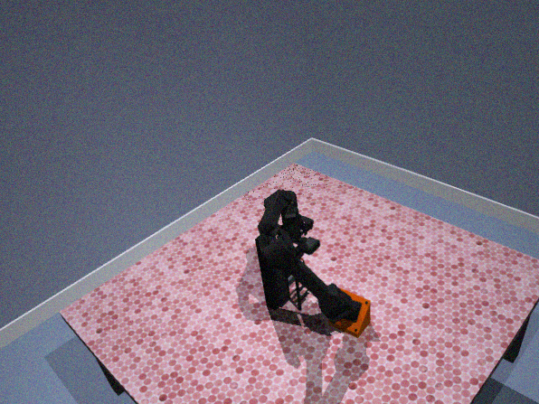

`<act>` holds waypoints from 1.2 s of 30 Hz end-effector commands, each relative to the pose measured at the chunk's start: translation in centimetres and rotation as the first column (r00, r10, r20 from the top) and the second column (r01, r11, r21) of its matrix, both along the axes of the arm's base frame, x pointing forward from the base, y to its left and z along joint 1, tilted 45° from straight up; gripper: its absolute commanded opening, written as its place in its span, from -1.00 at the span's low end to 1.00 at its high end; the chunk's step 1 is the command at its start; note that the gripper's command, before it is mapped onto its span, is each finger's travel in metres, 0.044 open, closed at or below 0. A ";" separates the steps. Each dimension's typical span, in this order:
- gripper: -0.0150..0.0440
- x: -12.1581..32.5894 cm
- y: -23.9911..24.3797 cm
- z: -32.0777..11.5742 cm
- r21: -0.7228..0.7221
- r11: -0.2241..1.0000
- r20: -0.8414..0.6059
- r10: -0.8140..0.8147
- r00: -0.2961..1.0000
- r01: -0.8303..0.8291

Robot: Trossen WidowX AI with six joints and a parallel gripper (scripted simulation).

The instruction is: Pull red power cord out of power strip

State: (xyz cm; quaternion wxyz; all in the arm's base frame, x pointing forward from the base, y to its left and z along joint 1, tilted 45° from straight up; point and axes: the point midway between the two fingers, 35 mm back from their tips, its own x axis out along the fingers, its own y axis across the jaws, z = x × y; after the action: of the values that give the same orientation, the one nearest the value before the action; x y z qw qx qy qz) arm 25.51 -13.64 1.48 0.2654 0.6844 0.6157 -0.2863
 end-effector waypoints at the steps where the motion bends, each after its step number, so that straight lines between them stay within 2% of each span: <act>1: 0.05 -0.1 0.8 0.6 0.006 1.000 -0.003 -0.001 1.000 0.002; 27: 0.05 0.0 2.3 0.3 0.007 1.000 -0.003 -0.001 1.000 0.001; 30: -0.22 0.1 2.0 0.4 0.001 1.000 0.001 0.002 1.000 -0.002; 36: -0.35 0.1 2.0 0.4 0.001 1.000 0.001 0.002 1.000 -0.002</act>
State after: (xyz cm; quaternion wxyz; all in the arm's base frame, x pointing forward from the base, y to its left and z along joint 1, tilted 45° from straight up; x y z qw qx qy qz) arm 25.60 -11.63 1.86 0.2662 0.6845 0.6161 -0.2846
